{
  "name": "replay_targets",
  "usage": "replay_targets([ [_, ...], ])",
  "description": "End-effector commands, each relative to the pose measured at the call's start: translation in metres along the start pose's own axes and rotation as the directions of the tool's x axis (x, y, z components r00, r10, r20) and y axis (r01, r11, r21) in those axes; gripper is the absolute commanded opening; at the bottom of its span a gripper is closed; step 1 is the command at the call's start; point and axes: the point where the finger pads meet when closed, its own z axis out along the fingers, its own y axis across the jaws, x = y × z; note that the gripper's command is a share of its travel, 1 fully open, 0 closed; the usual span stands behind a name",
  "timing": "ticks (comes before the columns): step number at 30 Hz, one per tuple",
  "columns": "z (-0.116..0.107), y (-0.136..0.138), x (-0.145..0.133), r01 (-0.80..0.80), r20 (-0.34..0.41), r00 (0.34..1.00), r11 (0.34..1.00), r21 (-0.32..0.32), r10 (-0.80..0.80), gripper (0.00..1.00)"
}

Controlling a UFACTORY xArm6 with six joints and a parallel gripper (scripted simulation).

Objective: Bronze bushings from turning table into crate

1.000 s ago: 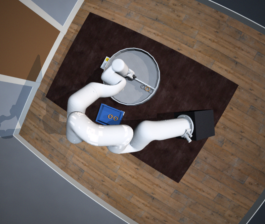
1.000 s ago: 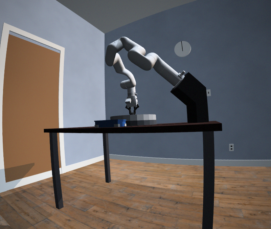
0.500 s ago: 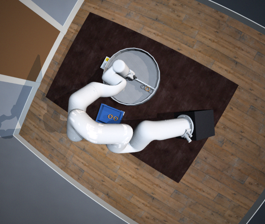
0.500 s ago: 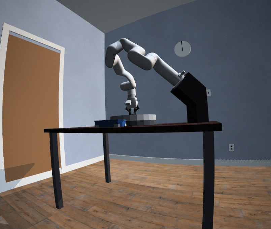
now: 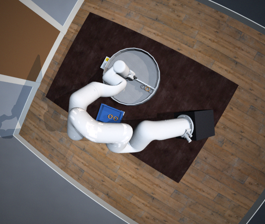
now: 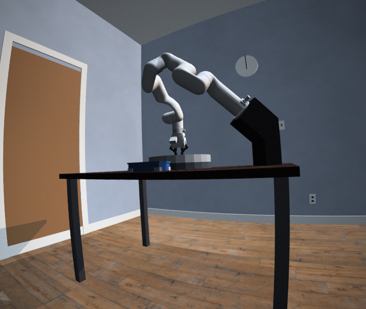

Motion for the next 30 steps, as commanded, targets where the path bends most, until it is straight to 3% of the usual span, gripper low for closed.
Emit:
replay_targets([
  [1, -0.0006, 0.0008, -0.0005, 0.000, 0.002, 1.000, 1.000, -0.001, 0.000, 0.00],
  [30, 0.0046, 0.0008, -0.0006, 0.000, 0.002, 1.000, 1.000, -0.001, 0.000, 0.00],
])
